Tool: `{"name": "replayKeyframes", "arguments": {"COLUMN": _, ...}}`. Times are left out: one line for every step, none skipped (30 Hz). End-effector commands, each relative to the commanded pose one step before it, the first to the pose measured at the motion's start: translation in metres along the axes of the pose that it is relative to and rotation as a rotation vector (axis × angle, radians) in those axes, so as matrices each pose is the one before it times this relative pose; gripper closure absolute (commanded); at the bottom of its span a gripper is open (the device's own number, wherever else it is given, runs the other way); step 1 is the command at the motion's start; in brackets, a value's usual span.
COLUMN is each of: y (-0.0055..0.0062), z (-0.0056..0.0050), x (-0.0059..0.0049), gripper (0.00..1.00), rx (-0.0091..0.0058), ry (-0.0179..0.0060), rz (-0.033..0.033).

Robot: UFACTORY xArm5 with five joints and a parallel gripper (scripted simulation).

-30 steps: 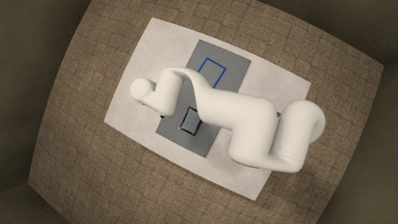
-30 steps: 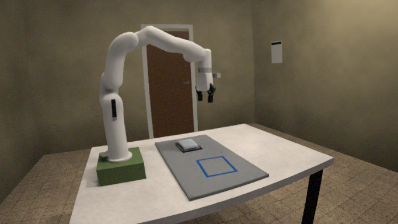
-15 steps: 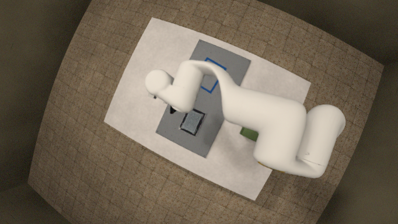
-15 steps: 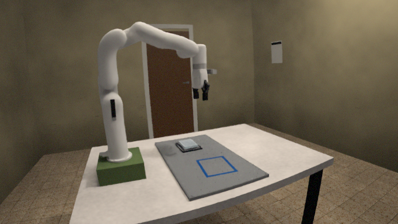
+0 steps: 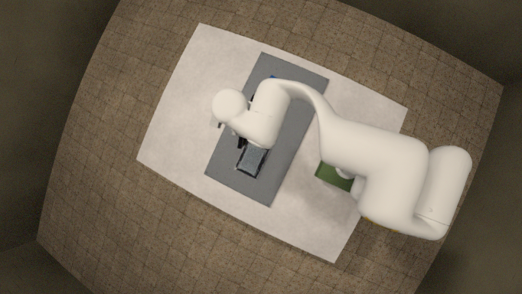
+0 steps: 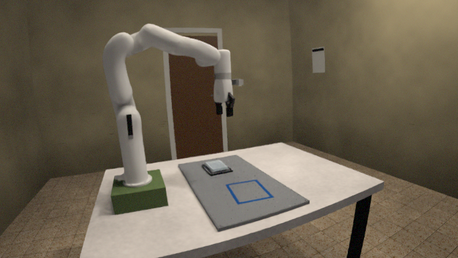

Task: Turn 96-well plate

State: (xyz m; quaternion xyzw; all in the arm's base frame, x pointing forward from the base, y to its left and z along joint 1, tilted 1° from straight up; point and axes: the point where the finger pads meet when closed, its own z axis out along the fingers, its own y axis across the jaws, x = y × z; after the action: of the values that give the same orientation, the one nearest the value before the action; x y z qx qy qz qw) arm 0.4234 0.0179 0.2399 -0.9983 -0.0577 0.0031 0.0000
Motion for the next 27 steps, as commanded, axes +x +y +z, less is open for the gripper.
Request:
{"name": "replayKeyframes", "arguments": {"y": -0.01044, "z": 0.01563, "x": 0.00076, "gripper": 0.00, "rx": -0.00166, "ry": 0.00246, "rz": -0.12916}}
{"name": "replayKeyframes", "arguments": {"y": -0.00270, "z": 0.00417, "x": 0.00062, "gripper": 0.00, "rx": -0.00022, "ry": -0.00011, "rz": -0.03333}}
{"name": "replayKeyframes", "arguments": {"y": -0.00268, "z": 0.00417, "x": 0.00071, "gripper": 0.00, "rx": -0.00022, "ry": -0.00011, "rz": -0.03333}}
{"name": "replayKeyframes", "arguments": {"y": -0.00265, "z": 0.00417, "x": 0.00080, "gripper": 0.00, "rx": -0.00022, "ry": -0.00011, "rz": -0.03333}}
{"name": "replayKeyframes", "arguments": {"y": -0.00262, "z": 0.00417, "x": 0.00089, "gripper": 0.00, "rx": -0.00022, "ry": -0.00011, "rz": -0.03333}}
{"name": "replayKeyframes", "arguments": {"y": -0.00259, "z": 0.00417, "x": 0.00097, "gripper": 0.00, "rx": -0.00022, "ry": -0.00011, "rz": -0.03333}}
{"name": "replayKeyframes", "arguments": {"y": 0.00000, "z": 0.00000, "x": 0.00000, "gripper": 0.00, "rx": 0.00000, "ry": 0.00000, "rz": 0.00000}}
{"name": "replayKeyframes", "arguments": {"y": 0.00000, "z": 0.00000, "x": 0.00000, "gripper": 0.00, "rx": 0.00000, "ry": 0.00000, "rz": 0.00000}}
{"name": "replayKeyframes", "arguments": {"y": -0.00256, "z": 0.00417, "x": 0.00106, "gripper": 0.00, "rx": -0.00022, "ry": -0.00011, "rz": -0.03333}}
{"name": "replayKeyframes", "arguments": {"y": -0.00253, "z": 0.00417, "x": 0.00115, "gripper": 0.00, "rx": -0.00022, "ry": -0.00010, "rz": -0.03333}}
{"name": "replayKeyframes", "arguments": {"y": -0.00249, "z": 0.00417, "x": 0.00123, "gripper": 0.00, "rx": -0.00022, "ry": -0.00010, "rz": -0.03333}}
{"name": "replayKeyframes", "arguments": {"y": -0.00245, "z": 0.00417, "x": 0.00131, "gripper": 0.00, "rx": -0.00022, "ry": -0.00010, "rz": -0.03333}}
{"name": "replayKeyframes", "arguments": {"y": -0.00240, "z": 0.00417, "x": 0.00139, "gripper": 0.00, "rx": -0.00022, "ry": -0.00010, "rz": -0.03333}}
{"name": "replayKeyframes", "arguments": {"y": -0.00236, "z": 0.00417, "x": 0.00147, "gripper": 0.00, "rx": -0.00022, "ry": -0.00010, "rz": -0.03333}}
{"name": "replayKeyframes", "arguments": {"y": -0.00231, "z": 0.00417, "x": 0.00155, "gripper": 0.00, "rx": -0.00022, "ry": -0.00010, "rz": -0.03333}}
{"name": "replayKeyframes", "arguments": {"y": -0.00225, "z": 0.00417, "x": 0.00163, "gripper": 0.00, "rx": -0.00022, "ry": -0.00010, "rz": -0.03333}}
{"name": "replayKeyframes", "arguments": {"y": -0.00220, "z": 0.00417, "x": 0.00170, "gripper": 0.00, "rx": -0.00022, "ry": -0.00010, "rz": -0.03333}}
{"name": "replayKeyframes", "arguments": {"y": -0.00214, "z": 0.00417, "x": 0.00177, "gripper": 0.00, "rx": -0.00022, "ry": -0.00010, "rz": -0.03333}}
{"name": "replayKeyframes", "arguments": {"y": -0.00208, "z": 0.00417, "x": 0.00185, "gripper": 0.00, "rx": -0.00022, "ry": -0.00010, "rz": -0.03333}}
{"name": "replayKeyframes", "arguments": {"y": -0.00202, "z": 0.00416, "x": 0.00191, "gripper": 0.00, "rx": -0.00022, "ry": -0.00010, "rz": -0.03333}}
{"name": "replayKeyframes", "arguments": {"y": -0.00196, "z": 0.00416, "x": 0.00198, "gripper": 0.00, "rx": -0.00022, "ry": -0.00010, "rz": -0.03333}}
{"name": "replayKeyframes", "arguments": {"y": -0.00189, "z": 0.00416, "x": 0.00205, "gripper": 0.00, "rx": -0.00022, "ry": -0.00010, "rz": -0.03333}}
{"name": "replayKeyframes", "arguments": {"y": -0.00182, "z": 0.00416, "x": 0.00211, "gripper": 0.00, "rx": -0.00022, "ry": -0.00010, "rz": -0.03333}}
{"name": "replayKeyframes", "arguments": {"y": 0.00000, "z": 0.00000, "x": 0.00000, "gripper": 0.00, "rx": 0.00000, "ry": 0.00000, "rz": 0.00000}}
{"name": "replayKeyframes", "arguments": {"y": 0.00000, "z": 0.00000, "x": 0.00000, "gripper": 0.00, "rx": 0.00000, "ry": 0.00000, "rz": 0.00000}}
{"name": "replayKeyframes", "arguments": {"y": -0.00175, "z": 0.00416, "x": 0.00217, "gripper": 0.00, "rx": -0.00022, "ry": -0.00010, "rz": -0.03333}}
{"name": "replayKeyframes", "arguments": {"y": -0.00168, "z": 0.00416, "x": 0.00222, "gripper": 0.00, "rx": -0.00022, "ry": -0.00010, "rz": -0.03333}}
